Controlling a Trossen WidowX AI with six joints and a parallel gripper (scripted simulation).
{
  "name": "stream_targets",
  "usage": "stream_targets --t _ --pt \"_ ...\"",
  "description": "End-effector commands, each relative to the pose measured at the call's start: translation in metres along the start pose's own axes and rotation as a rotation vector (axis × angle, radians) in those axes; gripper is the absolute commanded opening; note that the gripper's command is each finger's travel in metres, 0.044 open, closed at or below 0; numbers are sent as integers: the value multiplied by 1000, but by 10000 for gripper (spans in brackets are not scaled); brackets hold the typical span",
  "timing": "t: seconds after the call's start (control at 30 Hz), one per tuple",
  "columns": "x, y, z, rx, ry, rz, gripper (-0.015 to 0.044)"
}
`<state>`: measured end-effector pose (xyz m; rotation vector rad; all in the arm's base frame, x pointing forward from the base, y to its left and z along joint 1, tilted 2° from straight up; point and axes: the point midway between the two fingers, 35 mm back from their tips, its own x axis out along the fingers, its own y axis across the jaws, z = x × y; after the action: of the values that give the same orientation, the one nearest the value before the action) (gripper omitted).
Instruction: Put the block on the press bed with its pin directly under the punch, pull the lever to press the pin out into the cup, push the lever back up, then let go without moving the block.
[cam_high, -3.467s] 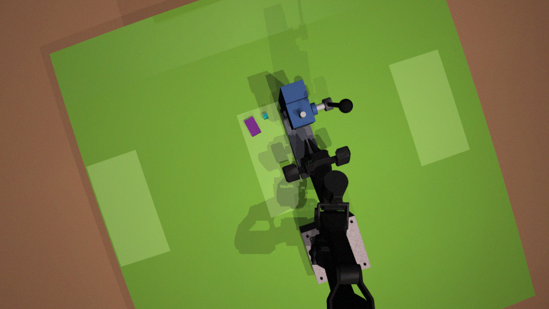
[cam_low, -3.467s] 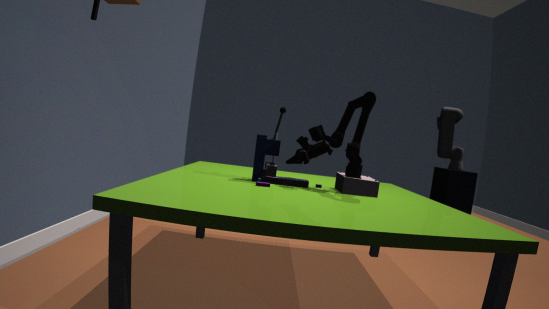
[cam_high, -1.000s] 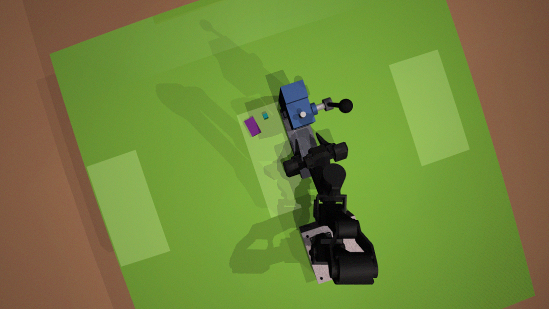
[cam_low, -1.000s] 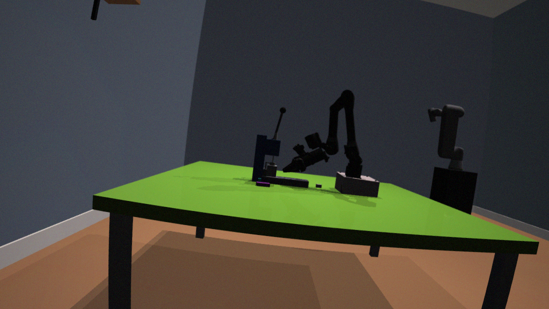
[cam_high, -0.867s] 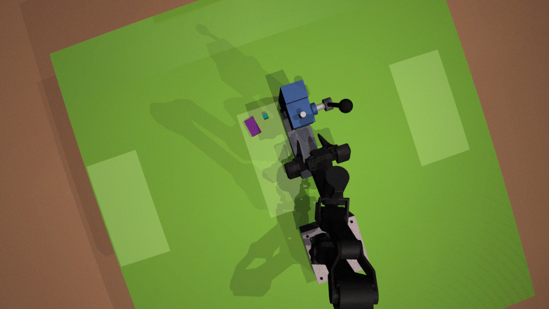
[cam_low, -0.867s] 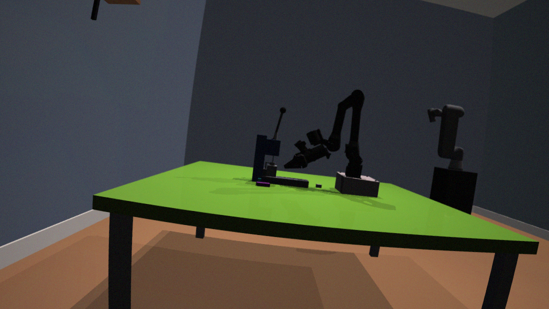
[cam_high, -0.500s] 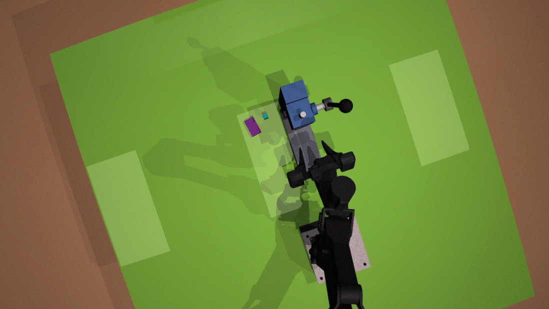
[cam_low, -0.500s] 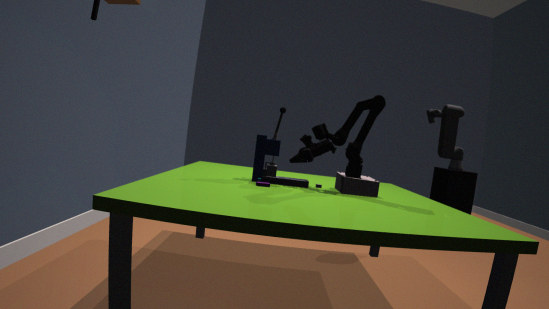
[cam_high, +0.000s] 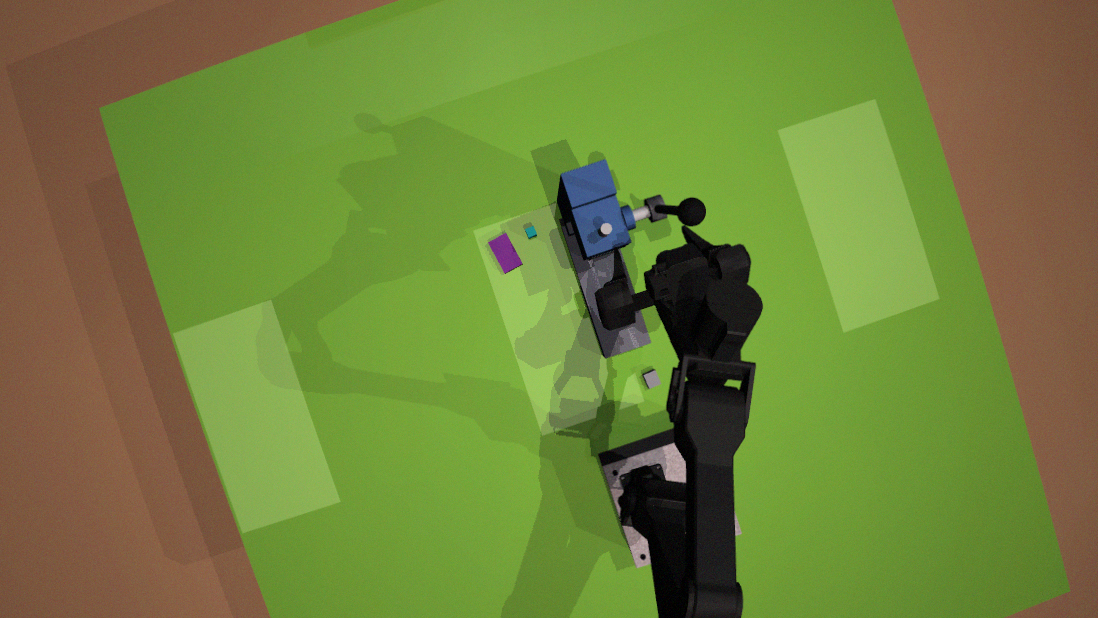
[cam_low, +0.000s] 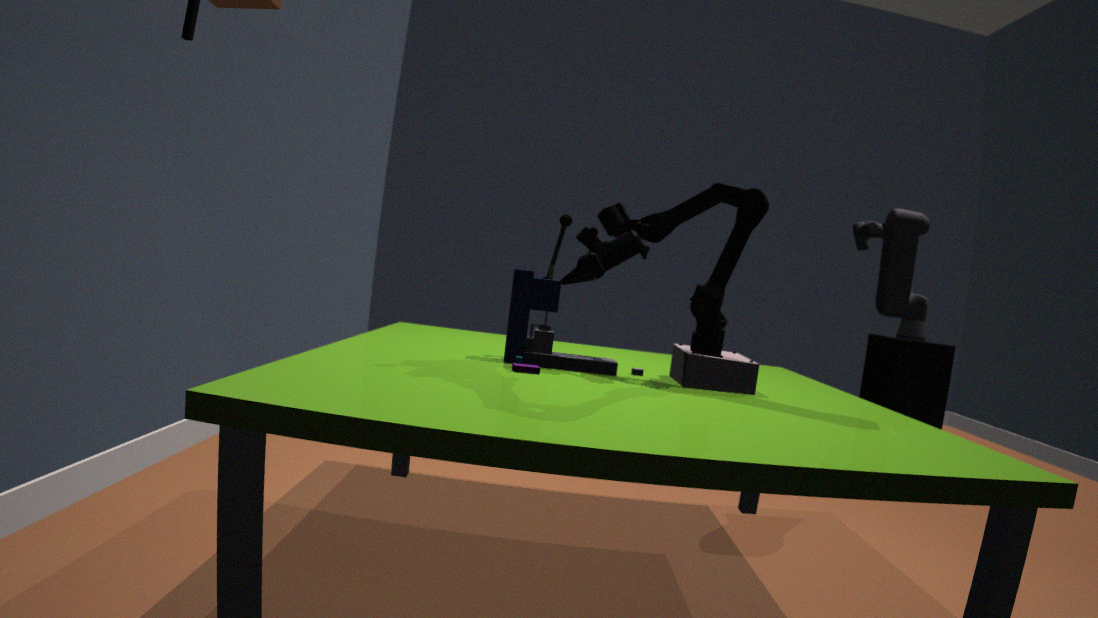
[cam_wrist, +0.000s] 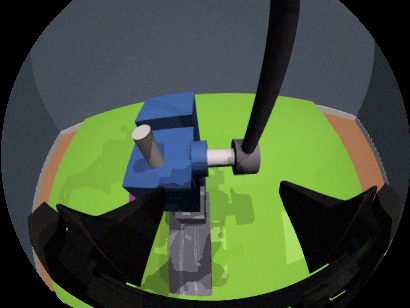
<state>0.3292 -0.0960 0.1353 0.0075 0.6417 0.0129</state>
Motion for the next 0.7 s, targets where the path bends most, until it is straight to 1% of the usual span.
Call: stream_targets --t 0.0,0.23,0.47,0.53,0.67 --pt "-21 -15 47 -8 36 3 440" --pt "-66 -25 99 -7 95 5 440" --pt "-122 -24 135 -3 151 13 440" --pt "-128 -23 138 -3 156 13 440" --pt "-128 -23 138 -3 156 13 440"
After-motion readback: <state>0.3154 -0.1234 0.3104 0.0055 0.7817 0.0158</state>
